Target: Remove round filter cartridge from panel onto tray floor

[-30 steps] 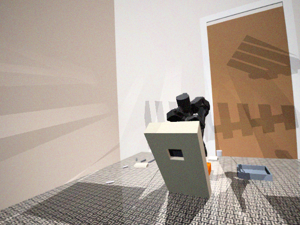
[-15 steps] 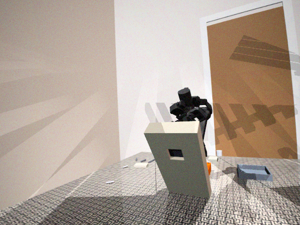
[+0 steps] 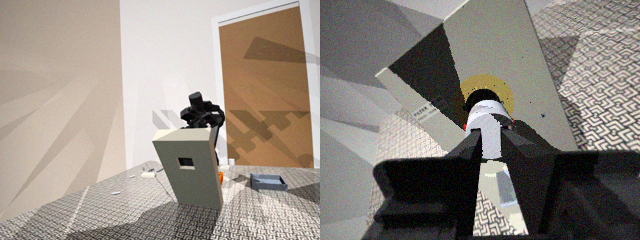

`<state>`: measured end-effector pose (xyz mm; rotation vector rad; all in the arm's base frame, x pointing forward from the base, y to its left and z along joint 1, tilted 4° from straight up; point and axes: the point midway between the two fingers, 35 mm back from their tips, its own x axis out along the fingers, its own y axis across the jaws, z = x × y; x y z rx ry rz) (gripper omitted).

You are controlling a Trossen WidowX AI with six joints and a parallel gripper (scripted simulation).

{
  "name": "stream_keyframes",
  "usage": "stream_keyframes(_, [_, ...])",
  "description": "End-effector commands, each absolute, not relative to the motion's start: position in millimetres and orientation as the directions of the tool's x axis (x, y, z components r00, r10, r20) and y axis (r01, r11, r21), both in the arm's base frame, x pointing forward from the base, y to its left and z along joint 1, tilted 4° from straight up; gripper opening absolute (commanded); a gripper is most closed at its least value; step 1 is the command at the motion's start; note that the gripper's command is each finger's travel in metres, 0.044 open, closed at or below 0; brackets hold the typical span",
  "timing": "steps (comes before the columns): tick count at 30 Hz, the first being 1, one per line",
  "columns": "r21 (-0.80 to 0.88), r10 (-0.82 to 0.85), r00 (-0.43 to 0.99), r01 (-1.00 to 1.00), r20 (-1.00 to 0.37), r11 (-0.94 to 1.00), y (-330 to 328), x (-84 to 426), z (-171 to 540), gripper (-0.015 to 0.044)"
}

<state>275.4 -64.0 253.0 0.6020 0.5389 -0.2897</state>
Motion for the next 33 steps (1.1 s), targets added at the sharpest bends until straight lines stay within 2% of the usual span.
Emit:
stream_keyframes(1, [0.457,-0.101,0.829,0.399,-0.549,0.795,-61.8,269.7,246.3,0.0000])
stream_keyframes(20, [0.456,-0.101,0.828,0.400,-0.551,0.795,-53.7,243.4,189.4,0.0000])
stream_keyframes(24, [0.456,-0.101,0.819,0.412,-0.565,0.789,-55.4,247.2,195.0,0.0091])
stream_keyframes(33, [0.456,-0.101,0.819,0.412,-0.565,0.789,-55.4,247.2,195.0,0.0091])
